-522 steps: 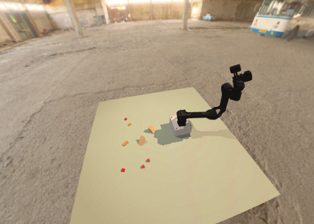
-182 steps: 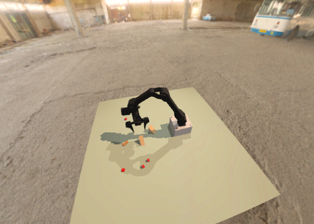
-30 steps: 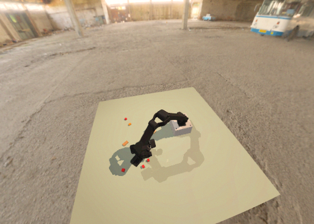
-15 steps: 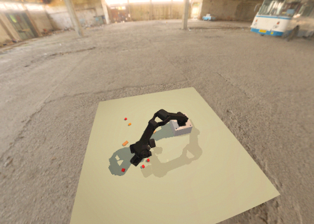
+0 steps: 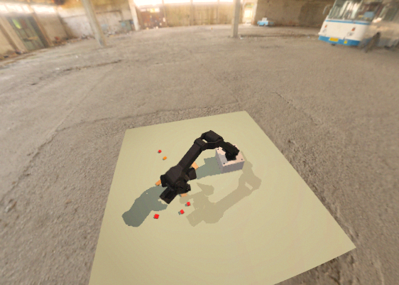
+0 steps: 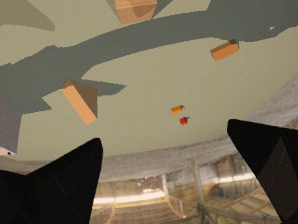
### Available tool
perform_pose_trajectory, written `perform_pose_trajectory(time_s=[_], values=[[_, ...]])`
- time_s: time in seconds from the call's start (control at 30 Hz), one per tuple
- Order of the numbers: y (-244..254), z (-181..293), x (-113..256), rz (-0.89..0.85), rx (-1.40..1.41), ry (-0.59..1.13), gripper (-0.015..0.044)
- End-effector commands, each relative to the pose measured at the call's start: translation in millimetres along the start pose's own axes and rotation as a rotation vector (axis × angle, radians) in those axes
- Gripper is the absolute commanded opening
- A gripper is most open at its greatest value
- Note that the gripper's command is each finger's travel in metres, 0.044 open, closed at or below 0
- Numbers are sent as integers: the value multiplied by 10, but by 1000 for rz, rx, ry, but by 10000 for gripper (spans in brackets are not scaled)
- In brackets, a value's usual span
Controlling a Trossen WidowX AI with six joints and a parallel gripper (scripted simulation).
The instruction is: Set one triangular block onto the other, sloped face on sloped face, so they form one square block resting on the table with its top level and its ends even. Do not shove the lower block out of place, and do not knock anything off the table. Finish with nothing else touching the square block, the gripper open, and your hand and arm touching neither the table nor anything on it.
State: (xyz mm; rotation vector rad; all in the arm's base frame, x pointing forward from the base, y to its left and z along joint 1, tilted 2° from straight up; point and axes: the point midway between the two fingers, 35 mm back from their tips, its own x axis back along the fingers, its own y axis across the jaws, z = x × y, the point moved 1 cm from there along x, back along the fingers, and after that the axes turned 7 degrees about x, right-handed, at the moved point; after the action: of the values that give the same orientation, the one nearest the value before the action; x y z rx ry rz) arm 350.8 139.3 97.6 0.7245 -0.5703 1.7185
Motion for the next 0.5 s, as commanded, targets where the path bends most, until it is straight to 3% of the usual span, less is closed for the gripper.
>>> perform_pose_trajectory(time_s=[0.0, 0.27, 0.47], values=[[-6, -24, 9, 1, 0, -1, 440], [-74, -1060, 359, 29, 24, -27, 440], [-62, -1145, 381, 29, 28, -26, 440]])
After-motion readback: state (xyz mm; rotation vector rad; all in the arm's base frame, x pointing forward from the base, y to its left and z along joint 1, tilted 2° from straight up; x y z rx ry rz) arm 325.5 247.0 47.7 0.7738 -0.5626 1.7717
